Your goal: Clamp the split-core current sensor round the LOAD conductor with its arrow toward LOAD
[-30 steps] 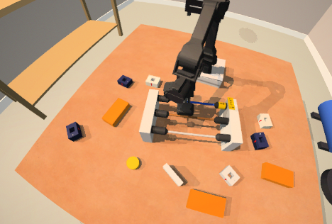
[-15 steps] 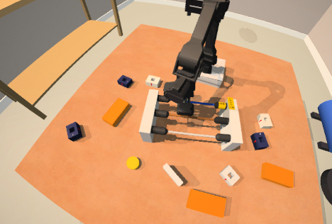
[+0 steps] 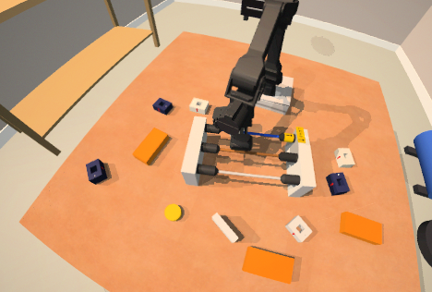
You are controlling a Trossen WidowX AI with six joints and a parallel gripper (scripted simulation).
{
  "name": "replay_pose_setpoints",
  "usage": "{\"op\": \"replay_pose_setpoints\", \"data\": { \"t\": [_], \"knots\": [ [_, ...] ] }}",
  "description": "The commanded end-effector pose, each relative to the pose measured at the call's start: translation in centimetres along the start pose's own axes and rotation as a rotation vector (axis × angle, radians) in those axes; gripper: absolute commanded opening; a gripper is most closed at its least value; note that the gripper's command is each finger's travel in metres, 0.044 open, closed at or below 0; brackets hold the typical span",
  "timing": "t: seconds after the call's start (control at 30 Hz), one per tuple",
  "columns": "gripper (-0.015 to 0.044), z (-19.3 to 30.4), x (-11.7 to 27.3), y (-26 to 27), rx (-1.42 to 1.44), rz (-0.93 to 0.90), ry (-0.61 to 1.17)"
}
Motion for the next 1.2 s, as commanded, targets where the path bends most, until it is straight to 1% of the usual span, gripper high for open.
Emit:
{"op": "replay_pose_setpoints", "data": {
  "t": [0.0,0.43,0.47,1.17],
  "knots": [
    [0.0000,-0.73,0.50,-0.12,-0.018,-0.003,-0.035],
    [0.0000,-0.73,0.50,-0.12,-0.018,-0.003,-0.035],
    [0.0000,0.00,0.00,0.00,0.000,0.000,0.000],
    [0.0000,0.00,0.00,0.00,0.000,0.000,0.000]
  ]
}}
Point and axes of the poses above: the point midway between the two fingers, 35 mm back from their tips, its own x axis back along the fingers, its own y axis across the jaws, z = x × y, the point moved 7 cm from there along x, back along the fingers, and after that the axes turned 12 degrees about x, right-handed, at the moved point
